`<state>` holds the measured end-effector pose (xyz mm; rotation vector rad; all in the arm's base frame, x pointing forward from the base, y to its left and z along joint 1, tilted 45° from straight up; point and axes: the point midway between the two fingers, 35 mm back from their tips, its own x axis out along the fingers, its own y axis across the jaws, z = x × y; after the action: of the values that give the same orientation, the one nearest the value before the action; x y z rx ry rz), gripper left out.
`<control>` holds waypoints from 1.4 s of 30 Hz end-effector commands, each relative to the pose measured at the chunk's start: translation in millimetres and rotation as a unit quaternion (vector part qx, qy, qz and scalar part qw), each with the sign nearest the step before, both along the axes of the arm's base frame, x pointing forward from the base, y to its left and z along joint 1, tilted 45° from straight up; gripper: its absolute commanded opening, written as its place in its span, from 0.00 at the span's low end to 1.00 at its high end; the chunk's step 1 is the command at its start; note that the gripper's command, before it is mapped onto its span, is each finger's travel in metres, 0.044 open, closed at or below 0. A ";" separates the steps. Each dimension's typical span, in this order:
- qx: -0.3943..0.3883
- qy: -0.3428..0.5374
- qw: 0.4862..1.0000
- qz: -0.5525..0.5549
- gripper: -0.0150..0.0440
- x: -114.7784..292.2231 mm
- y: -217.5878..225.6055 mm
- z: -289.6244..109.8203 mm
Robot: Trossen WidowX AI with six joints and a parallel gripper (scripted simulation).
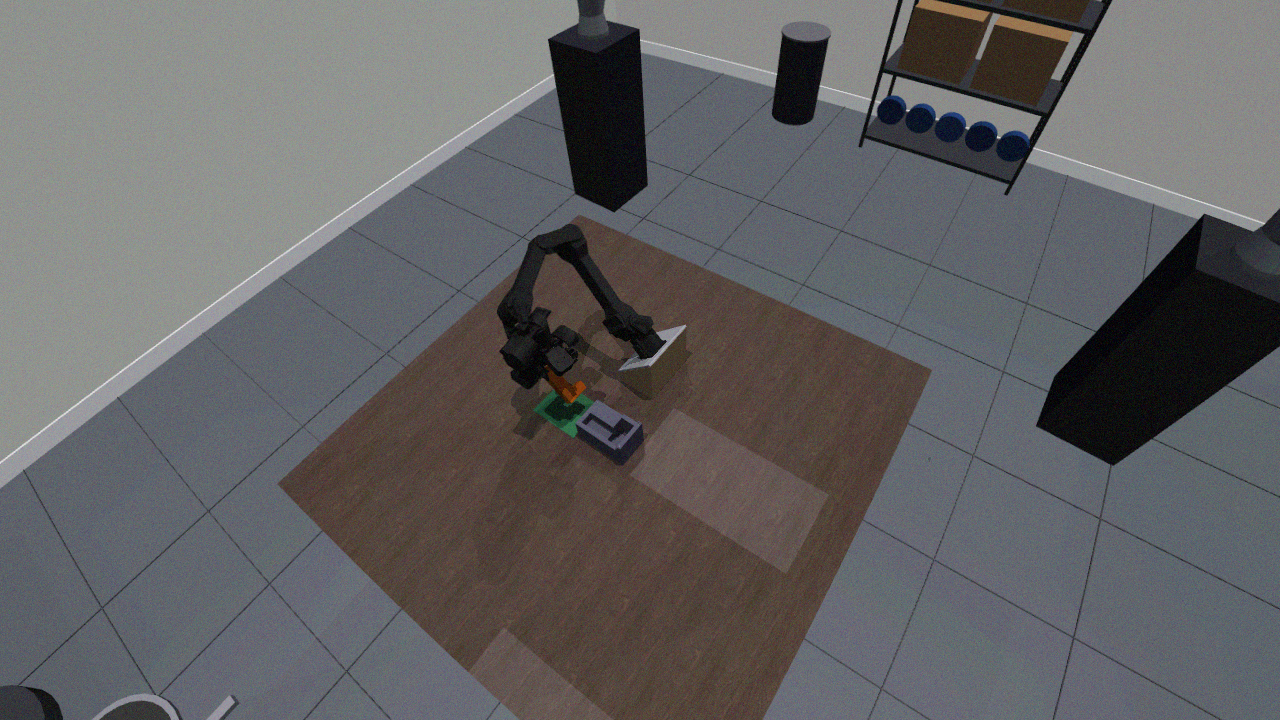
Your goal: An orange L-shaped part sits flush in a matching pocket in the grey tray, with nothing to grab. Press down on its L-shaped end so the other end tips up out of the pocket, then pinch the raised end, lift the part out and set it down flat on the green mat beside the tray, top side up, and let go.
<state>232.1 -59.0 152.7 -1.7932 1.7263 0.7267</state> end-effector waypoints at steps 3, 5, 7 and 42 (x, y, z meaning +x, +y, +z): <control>-0.002 0.001 1.000 0.001 0.25 -0.9 -7.2 -6.2; -0.002 0.001 1.000 0.001 0.25 -0.8 -9.6 -8.4; -0.002 0.001 1.000 0.001 0.25 -0.6 -11.9 -10.7; -0.004 0.001 1.000 0.001 0.25 0.8 -52.6 -49.8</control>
<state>234.4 -108.3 106.3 -1.7961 1.7240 0.7178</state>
